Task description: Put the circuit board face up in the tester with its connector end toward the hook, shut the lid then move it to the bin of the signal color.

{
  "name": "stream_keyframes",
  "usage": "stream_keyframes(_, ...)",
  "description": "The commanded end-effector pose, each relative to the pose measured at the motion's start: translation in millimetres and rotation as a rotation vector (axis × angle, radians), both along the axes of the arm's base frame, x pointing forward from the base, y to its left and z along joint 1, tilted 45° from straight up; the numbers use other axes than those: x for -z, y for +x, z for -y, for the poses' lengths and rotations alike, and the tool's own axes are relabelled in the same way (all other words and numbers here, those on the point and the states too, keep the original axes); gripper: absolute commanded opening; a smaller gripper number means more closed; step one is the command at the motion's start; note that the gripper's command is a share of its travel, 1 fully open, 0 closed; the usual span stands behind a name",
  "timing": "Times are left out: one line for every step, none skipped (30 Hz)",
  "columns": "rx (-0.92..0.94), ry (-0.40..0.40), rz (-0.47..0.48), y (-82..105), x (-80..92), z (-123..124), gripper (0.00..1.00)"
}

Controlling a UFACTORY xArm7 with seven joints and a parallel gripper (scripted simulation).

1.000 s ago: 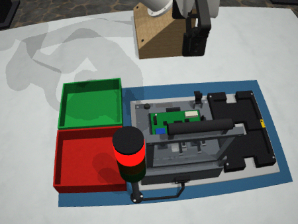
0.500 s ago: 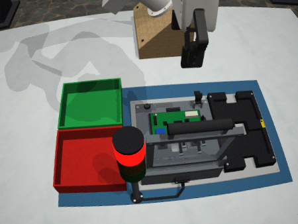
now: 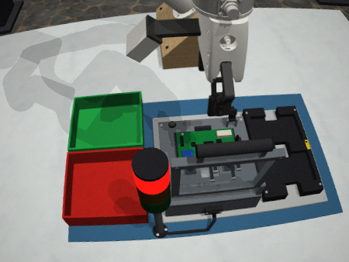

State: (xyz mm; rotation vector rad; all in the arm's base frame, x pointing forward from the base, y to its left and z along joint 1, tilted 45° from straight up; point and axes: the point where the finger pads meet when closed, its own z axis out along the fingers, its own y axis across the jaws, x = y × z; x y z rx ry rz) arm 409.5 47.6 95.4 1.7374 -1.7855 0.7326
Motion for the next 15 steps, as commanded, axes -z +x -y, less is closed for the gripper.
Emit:
stream_keyframes(-0.005, 0.002, 0.006, 2.3, 17.5, 16, 1.0)
stream_keyframes(-0.005, 0.002, 0.006, 2.3, 22.2, 21, 1.0)
stream_keyframes(-0.005, 0.002, 0.006, 2.3, 26.7, 25, 1.0)
stream_keyframes(-0.005, 0.002, 0.006, 2.3, 31.2, 29, 1.0)
stream_keyframes(-0.005, 0.002, 0.006, 2.4, 35.4, 34, 1.0)
stream_keyframes(-0.005, 0.002, 0.006, 2.4, 39.5, 38, 1.0)
stream_keyframes(-0.005, 0.002, 0.006, 2.4, 39.5, 38, 1.0)
stream_keyframes(-0.005, 0.002, 0.006, 2.4, 39.5, 38, 1.0)
stream_keyframes(-0.005, 0.002, 0.006, 2.4, 43.3, 42, 1.0)
stream_keyframes(-0.005, 0.002, 0.006, 2.4, 47.0, 45, 1.0)
stream_keyframes(-0.005, 0.002, 0.006, 2.4, 50.3, 49, 1.0)
stream_keyframes(-0.005, 0.002, 0.006, 2.4, 53.5, 52, 1.0)
stream_keyframes(-0.005, 0.002, 0.006, 2.4, 56.3, 55, 1.0)
stream_keyframes(-0.005, 0.002, 0.006, 2.4, 58.9, 57, 1.0)
stream_keyframes(-0.005, 0.002, 0.006, 2.4, 61.2, 59, 1.0)
